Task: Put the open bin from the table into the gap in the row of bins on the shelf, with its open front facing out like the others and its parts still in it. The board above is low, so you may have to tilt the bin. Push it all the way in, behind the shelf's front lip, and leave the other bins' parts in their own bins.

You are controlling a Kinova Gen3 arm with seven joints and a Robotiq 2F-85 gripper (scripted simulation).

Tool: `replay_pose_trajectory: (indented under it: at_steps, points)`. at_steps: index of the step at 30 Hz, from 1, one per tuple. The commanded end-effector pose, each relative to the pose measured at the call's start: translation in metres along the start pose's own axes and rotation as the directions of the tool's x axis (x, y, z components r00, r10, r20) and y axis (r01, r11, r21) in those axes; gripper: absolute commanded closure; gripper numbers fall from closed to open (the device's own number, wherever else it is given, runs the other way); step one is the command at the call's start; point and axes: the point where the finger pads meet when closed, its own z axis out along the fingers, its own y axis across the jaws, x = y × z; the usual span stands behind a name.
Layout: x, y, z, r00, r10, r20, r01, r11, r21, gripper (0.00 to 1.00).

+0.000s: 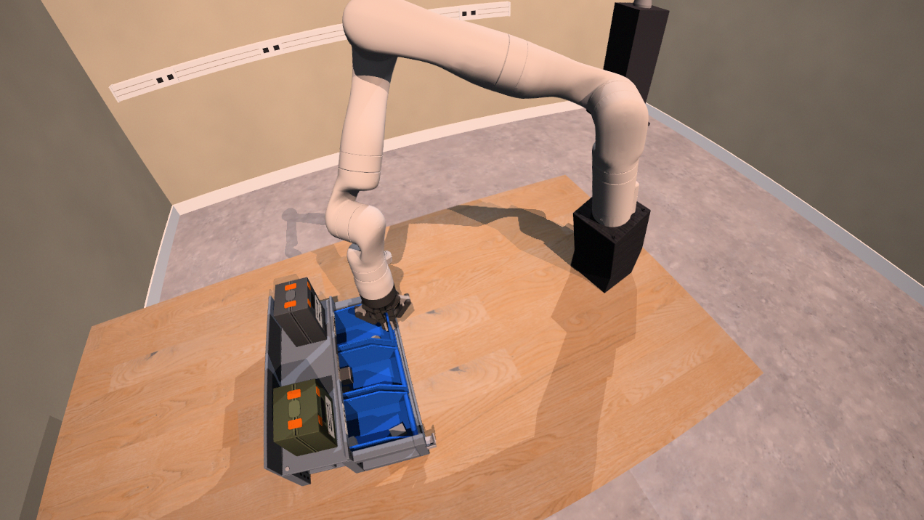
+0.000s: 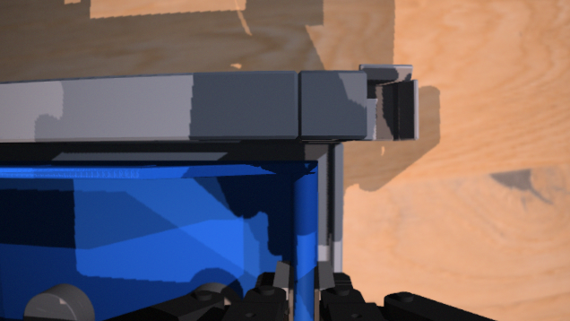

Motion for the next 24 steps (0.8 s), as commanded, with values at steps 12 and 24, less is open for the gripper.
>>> replay_pose_trajectory:
  at_steps: [12,24]
  points:
    - [0.0003,-0.0009,0.0072,1.0,0.0,0.0,0.0,1.0,0.003,0.9]
    - [0.0003,-0.0009,0.0072,1.0,0.0,0.0,0.0,1.0,0.003,0.9]
